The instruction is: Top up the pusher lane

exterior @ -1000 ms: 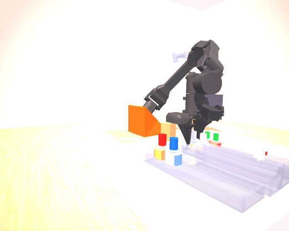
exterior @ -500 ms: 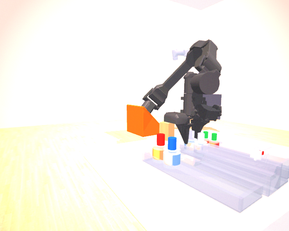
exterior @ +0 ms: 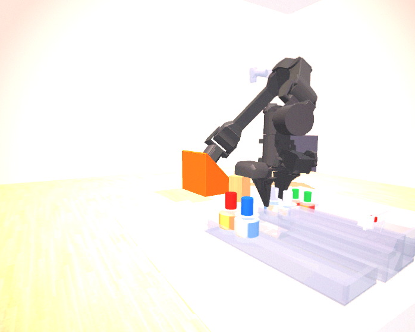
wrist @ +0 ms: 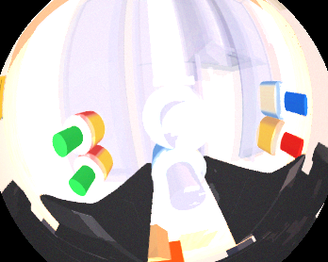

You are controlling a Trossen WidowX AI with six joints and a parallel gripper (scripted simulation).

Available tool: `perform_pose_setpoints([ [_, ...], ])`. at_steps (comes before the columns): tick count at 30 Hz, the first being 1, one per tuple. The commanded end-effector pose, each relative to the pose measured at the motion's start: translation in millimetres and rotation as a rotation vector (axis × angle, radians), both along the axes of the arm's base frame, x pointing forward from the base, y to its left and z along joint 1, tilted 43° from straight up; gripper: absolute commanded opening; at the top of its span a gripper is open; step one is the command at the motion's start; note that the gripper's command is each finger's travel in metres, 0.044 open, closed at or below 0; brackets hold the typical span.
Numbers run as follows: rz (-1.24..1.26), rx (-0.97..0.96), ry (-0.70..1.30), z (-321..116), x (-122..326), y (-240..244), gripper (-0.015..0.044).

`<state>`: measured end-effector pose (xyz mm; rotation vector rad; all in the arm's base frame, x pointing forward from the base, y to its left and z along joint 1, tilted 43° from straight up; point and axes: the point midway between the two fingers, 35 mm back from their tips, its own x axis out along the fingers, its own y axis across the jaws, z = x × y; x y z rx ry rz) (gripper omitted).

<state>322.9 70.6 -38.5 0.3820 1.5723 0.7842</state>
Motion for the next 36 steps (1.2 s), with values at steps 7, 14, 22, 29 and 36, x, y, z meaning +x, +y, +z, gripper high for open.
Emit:
perform_pose_setpoints([
  [7, 0.004, 0.011, -0.011, 0.4, -0.9, 1.1, 0.0],
  [14, 0.004, 0.011, -0.011, -0.2, -2.5, -0.8, 0.0],
  [22, 0.004, 0.011, -0.011, -0.3, -1.8, -0.6, 0.0026],
  [29, 0.004, 0.011, -0.011, -0.3, -1.8, -0.6, 0.021],
  [36, 0.004, 0.011, -0.011, 1.8, -1.3, -2.6, 0.0284],
])
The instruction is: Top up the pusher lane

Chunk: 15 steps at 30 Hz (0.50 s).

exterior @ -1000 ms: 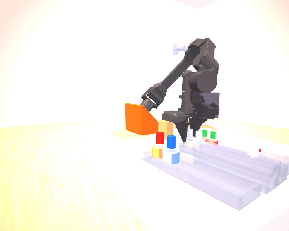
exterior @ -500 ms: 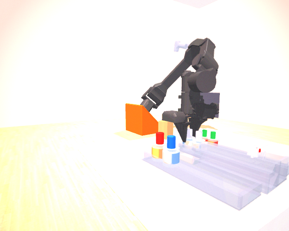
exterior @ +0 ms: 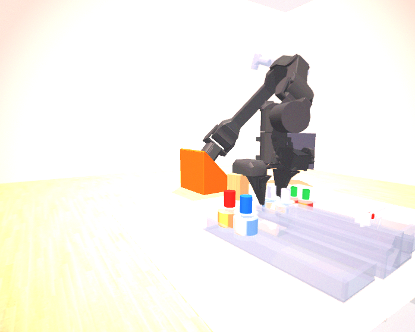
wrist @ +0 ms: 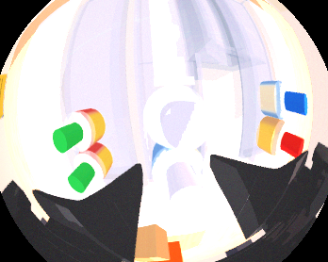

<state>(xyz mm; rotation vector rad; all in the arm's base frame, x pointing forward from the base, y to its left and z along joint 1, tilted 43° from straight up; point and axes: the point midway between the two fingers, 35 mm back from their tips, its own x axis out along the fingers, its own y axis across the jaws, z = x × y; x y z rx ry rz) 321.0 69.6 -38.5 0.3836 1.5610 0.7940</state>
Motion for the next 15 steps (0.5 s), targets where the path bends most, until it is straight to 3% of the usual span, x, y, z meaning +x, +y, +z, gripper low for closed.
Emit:
perform_pose_setpoints([
  [1, 0.002, 0.001, -0.002, 4, 1, -4, 0.0284],
  [15, 0.002, 0.0, -0.002, 14, -10, -19, 0.0284],
])
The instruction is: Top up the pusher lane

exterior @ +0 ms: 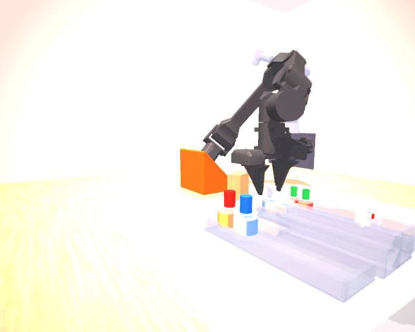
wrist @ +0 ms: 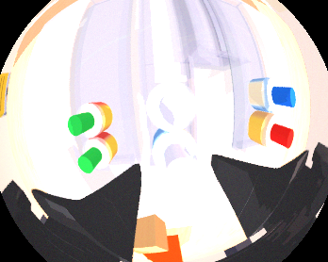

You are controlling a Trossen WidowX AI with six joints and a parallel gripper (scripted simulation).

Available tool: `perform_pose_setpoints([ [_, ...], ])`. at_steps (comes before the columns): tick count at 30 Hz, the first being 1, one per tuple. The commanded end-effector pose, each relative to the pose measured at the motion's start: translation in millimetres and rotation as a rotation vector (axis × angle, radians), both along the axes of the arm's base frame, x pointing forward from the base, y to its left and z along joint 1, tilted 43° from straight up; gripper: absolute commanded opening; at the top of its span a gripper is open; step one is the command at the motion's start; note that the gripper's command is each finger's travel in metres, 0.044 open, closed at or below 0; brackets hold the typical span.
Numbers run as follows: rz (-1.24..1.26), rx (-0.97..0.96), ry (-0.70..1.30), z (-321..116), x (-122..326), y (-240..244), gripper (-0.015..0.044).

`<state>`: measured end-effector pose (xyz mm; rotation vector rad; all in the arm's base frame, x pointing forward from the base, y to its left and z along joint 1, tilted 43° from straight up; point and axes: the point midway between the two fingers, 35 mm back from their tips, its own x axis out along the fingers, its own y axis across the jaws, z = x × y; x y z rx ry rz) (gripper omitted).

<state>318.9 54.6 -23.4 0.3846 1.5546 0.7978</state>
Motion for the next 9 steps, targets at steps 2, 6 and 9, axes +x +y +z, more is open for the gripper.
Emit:
perform_pose_setpoints([
  [2, 0.002, -0.005, 0.004, -1, -15, -6, 0.0284],
  [6, 0.002, -0.006, 0.005, -2, -28, -10, 0.0284],
  [9, 0.002, -0.006, 0.005, -2, -39, -13, 0.0284],
])
